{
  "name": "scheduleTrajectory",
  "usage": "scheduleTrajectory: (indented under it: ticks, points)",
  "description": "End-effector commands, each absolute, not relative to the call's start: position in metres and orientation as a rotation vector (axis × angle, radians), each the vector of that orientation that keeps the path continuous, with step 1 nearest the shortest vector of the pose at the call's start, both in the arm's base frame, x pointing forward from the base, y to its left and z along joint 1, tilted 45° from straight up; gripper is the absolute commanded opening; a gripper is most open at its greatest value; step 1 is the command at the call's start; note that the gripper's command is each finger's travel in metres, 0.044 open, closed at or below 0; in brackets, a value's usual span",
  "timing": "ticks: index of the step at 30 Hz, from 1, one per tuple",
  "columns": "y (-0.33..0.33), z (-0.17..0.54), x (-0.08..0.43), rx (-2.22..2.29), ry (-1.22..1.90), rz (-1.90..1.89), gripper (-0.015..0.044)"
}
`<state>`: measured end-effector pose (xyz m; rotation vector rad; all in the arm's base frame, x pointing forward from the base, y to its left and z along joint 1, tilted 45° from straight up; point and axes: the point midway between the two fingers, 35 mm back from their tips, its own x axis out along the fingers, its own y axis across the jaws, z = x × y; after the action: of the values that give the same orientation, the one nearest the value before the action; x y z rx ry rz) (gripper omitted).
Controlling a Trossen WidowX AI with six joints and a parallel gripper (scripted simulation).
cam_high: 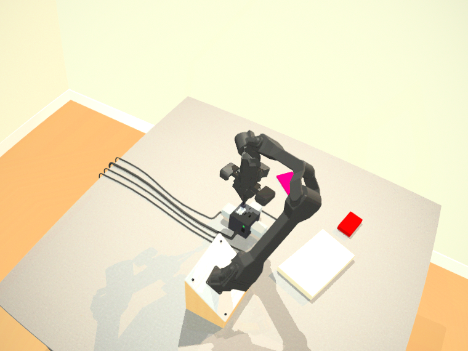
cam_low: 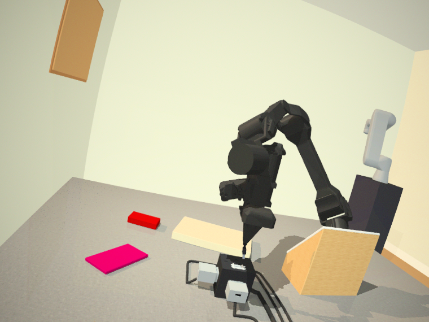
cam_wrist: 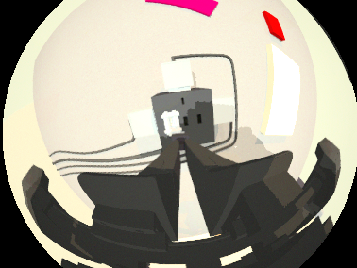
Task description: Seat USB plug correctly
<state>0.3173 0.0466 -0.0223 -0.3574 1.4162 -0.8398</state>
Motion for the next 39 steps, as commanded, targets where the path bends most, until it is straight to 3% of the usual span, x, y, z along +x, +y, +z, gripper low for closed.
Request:
scheduleTrajectory:
  ticks: [1,39]
  points:
    - [0.0467,-0.0226,0.3174,-0.446,1.469,-0.757,0.0000]
    - [0.0467,-0.0226,0.3175,-1.184,1.776,0.038,0.0000]
